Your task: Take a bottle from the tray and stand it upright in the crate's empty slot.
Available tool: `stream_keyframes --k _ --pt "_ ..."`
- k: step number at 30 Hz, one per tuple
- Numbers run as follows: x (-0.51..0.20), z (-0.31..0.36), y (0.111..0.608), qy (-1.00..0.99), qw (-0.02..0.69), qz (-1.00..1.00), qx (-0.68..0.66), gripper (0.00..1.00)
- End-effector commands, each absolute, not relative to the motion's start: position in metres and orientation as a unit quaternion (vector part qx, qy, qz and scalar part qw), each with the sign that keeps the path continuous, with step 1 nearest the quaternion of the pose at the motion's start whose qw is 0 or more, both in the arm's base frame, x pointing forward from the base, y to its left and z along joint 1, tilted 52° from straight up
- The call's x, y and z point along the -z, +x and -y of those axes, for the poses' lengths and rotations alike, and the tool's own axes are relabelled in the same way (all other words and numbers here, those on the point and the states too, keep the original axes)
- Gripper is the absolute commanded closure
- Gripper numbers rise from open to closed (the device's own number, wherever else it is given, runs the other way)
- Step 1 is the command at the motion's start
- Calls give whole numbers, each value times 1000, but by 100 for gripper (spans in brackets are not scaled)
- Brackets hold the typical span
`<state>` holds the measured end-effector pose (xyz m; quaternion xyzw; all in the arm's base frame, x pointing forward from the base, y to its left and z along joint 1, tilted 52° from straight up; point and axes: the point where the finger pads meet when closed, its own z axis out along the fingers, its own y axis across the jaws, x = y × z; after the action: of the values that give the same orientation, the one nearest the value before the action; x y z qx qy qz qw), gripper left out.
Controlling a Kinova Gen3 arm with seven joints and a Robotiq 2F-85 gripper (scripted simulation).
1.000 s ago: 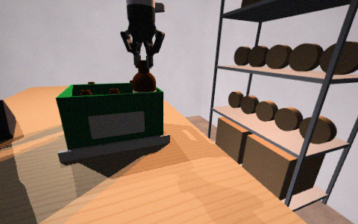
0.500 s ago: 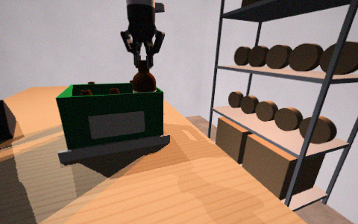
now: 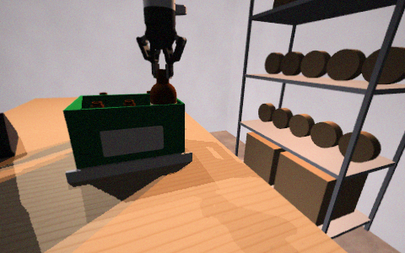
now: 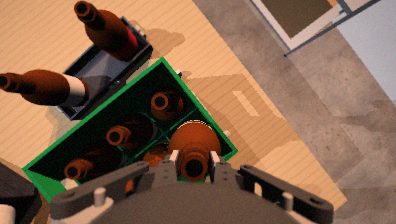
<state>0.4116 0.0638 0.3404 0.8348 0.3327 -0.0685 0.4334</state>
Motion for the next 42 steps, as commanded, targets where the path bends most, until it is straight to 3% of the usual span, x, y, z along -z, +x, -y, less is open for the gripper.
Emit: stream_keyframes --k 1,42 --pt "-339 -61 412 832 435 -338 73 100" --pt "-317 -34 418 832 435 -338 73 100"
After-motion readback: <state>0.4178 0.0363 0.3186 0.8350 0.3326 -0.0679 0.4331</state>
